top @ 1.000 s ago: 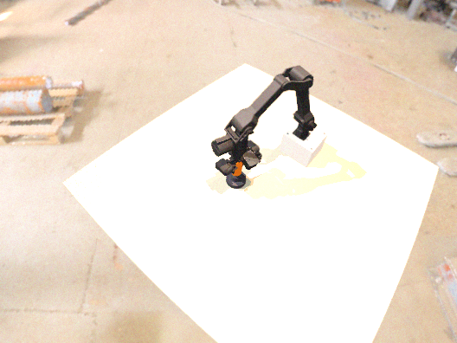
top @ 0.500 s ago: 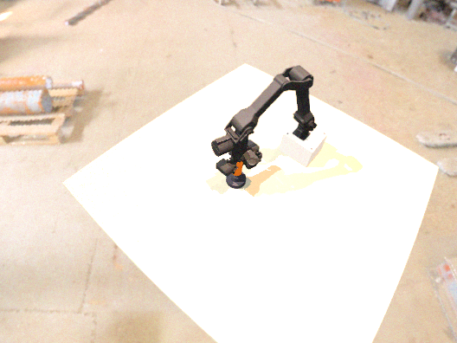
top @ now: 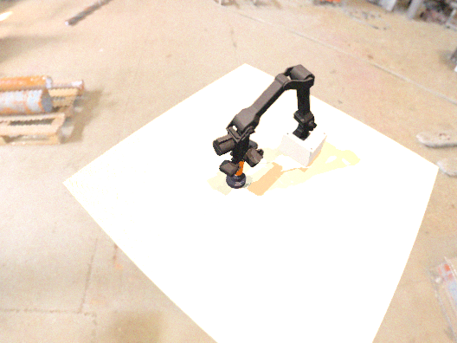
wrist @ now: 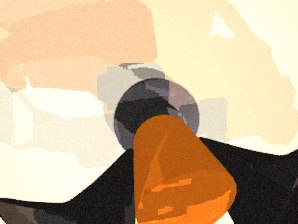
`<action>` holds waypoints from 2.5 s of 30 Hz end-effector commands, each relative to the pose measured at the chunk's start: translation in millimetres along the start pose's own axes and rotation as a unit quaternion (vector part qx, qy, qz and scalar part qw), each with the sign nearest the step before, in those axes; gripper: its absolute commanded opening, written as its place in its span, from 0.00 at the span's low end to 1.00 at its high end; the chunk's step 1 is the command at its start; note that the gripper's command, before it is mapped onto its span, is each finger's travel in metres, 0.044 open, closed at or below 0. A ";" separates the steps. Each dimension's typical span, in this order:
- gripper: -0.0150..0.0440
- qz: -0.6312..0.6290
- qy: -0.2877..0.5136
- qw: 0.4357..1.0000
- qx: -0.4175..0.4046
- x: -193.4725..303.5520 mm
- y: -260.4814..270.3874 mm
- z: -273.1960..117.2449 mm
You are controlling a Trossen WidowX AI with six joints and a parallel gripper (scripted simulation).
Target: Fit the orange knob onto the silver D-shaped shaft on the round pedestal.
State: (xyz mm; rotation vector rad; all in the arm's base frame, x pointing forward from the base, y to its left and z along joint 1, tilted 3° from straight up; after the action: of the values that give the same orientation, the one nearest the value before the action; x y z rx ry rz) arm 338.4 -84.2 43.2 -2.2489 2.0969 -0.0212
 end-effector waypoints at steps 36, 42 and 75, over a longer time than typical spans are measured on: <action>0.25 -0.107 0.000 0.994 0.003 2.6 -7.9 -1.4; 0.25 -0.112 0.000 0.994 0.003 2.2 -6.6 -4.8; 0.25 -0.312 0.001 0.950 0.003 0.9 -3.3 -6.5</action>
State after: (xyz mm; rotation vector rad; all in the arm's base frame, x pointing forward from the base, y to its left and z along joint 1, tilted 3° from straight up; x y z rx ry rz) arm 337.9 -84.4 44.9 -2.7570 1.3809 -0.0358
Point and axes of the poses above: the point midway between the two fingers, 35 mm back from their tips, its own z axis out along the fingers, its own y axis across the jaws, x = y × z, the point moved 3 cm from there along -z, back along the fingers, and after that the axes turned 4 degrees about z, right-handed, at the moved point
